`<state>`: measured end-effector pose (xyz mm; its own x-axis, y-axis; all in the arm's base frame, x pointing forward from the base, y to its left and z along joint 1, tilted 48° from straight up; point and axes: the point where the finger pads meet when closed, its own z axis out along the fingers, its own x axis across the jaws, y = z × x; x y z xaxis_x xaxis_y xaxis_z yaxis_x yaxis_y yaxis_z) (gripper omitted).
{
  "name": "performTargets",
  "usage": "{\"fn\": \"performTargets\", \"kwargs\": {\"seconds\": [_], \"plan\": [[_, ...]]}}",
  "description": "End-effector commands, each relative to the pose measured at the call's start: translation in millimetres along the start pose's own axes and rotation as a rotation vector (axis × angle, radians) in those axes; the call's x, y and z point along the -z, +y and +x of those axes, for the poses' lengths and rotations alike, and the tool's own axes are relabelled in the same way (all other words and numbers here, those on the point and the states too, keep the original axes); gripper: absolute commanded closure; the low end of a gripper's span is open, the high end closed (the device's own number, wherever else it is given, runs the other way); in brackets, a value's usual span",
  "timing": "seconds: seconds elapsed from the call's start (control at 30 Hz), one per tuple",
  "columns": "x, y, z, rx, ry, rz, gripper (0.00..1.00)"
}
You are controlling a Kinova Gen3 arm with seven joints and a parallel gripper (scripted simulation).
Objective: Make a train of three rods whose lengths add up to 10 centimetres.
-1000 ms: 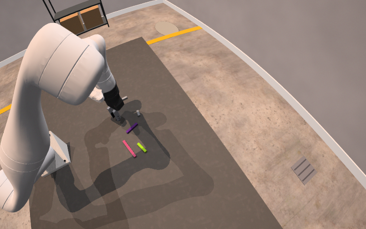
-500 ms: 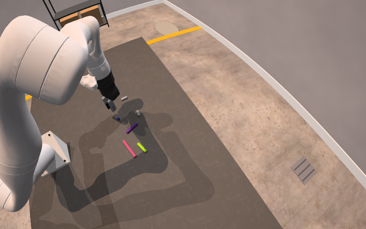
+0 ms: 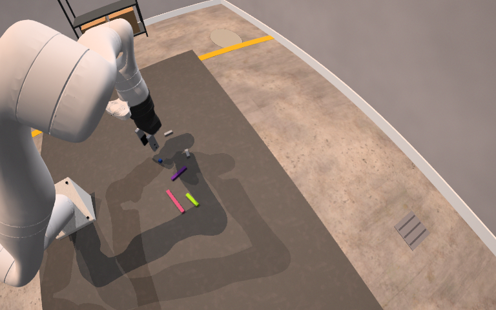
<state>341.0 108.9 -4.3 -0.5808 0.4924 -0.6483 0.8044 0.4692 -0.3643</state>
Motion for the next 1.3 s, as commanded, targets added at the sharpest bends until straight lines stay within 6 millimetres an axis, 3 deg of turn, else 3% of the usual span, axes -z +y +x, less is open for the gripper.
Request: {"fn": "performTargets", "kwargs": {"seconds": [0.0, 0.67, 1.27], "plan": [[5, 0, 0, 0.005, 0.0, -0.003, 0.0], [5, 4, -2, 0.042, 0.001, -0.006, 0.0], [-4, 35, -30, 0.461, -0.002, -0.008, 0.0]]}}
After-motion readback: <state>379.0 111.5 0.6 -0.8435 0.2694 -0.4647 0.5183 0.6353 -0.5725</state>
